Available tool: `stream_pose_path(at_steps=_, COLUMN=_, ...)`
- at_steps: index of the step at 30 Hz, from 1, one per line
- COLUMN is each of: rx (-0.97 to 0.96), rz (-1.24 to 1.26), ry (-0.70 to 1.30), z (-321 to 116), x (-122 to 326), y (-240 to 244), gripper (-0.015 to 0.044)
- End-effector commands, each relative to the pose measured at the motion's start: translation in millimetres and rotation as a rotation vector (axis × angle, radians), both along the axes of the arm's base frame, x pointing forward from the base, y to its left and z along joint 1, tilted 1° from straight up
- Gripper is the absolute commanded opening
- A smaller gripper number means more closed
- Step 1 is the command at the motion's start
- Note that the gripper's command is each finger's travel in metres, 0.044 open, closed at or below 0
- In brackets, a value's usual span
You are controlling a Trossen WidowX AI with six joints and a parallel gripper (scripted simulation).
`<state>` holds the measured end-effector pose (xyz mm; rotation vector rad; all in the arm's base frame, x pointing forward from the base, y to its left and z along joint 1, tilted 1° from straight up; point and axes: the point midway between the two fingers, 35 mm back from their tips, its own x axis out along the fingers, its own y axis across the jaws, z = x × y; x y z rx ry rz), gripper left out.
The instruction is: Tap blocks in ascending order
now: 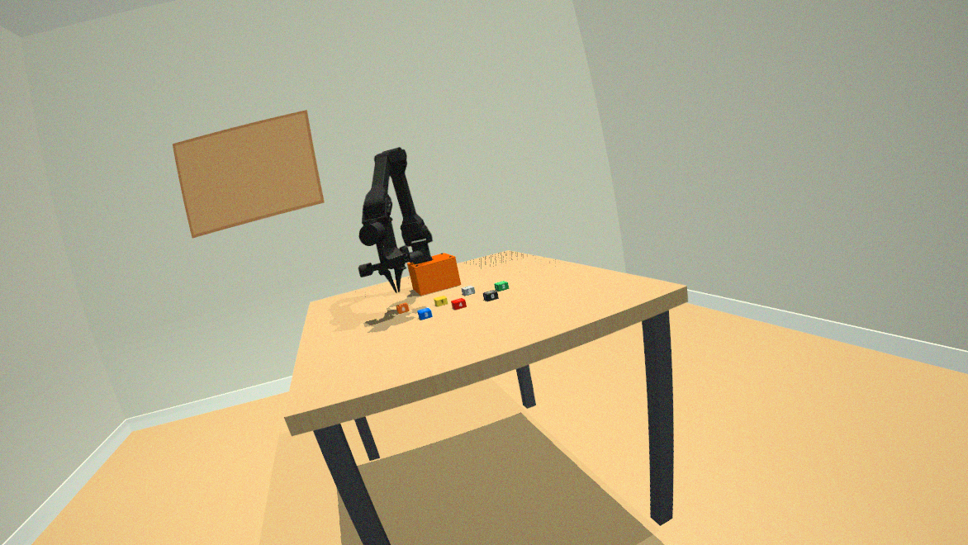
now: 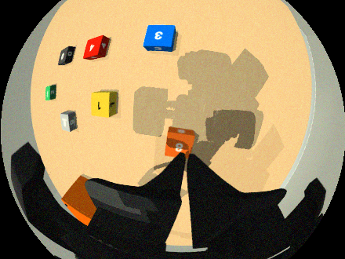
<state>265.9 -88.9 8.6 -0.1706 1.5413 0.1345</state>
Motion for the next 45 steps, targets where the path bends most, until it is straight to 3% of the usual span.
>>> stream_pose_path(at_steps=1, rx=0.000, rz=0.004, ry=-0.004, z=-17.4, x=-1.8, y=-0.6, gripper=0.0020)
stream_pose_path(at_steps=30, rx=0.000, rz=0.004, ry=-0.003, z=-47.5, x=-1.2, y=-1.1, gripper=0.0020)
stream_pose_path(at_steps=34, rx=0.000, rz=0.004, ry=-0.004, z=-19.6, x=-1.6, y=-0.7, gripper=0.0020)
stream_pose_path(at_steps=41, rx=0.000, rz=0.004, ry=-0.004, z=-14.2, x=-1.4, y=-0.7, gripper=0.0020)
stream_pose_path(at_steps=45, rx=0.000, rz=0.004, ry=-0.004, z=50.1, x=-1.7, y=0.1, gripper=0.0020)
